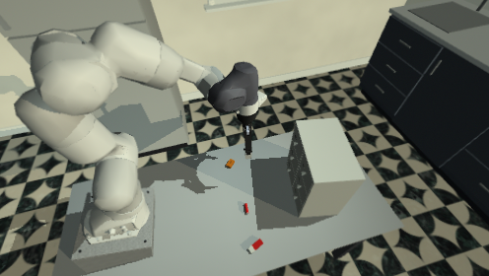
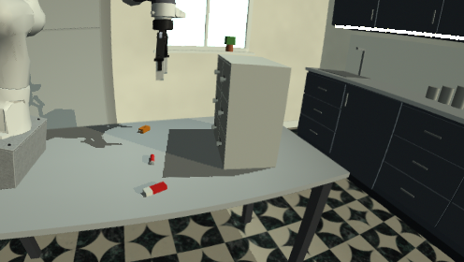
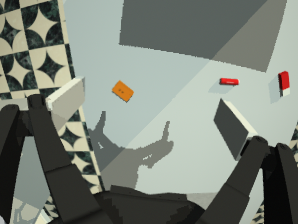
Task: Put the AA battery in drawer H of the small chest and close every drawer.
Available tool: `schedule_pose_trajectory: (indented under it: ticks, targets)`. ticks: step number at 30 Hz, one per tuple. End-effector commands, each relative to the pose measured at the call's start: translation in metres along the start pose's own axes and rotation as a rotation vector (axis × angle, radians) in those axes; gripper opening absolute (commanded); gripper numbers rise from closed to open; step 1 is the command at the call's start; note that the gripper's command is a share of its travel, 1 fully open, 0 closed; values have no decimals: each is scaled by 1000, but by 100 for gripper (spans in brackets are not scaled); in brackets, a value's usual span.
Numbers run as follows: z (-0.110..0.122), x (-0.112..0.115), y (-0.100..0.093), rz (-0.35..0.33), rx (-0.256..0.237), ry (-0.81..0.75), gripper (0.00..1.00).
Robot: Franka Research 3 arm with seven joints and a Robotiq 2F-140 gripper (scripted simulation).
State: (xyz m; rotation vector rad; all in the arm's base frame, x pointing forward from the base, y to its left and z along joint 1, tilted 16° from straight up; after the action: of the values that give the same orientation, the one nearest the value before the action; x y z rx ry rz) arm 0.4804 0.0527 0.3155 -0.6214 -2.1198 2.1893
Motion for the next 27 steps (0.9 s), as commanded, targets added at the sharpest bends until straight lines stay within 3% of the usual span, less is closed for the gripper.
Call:
schedule_pose_trajectory:
  ticks: [1, 18, 19, 27]
  targets:
    - [3, 2, 4, -8, 22, 5, 100]
    - [6, 5, 9, -18, 45, 10, 100]
    - [10, 9, 15, -29, 75, 15, 100]
    - [10, 9, 15, -29, 75, 15, 100]
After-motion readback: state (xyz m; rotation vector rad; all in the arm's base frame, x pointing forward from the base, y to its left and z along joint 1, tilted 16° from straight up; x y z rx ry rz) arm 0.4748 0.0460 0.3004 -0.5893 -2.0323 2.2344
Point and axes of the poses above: the point where the finger pads meet when closed, its own y axis out along the fingers, its own z axis across the jaws, x = y × z, the point moved 7 cm from there along -y, back along the fingers, and after that the axes turned 4 degrees about -y, right-handed, at the moved point
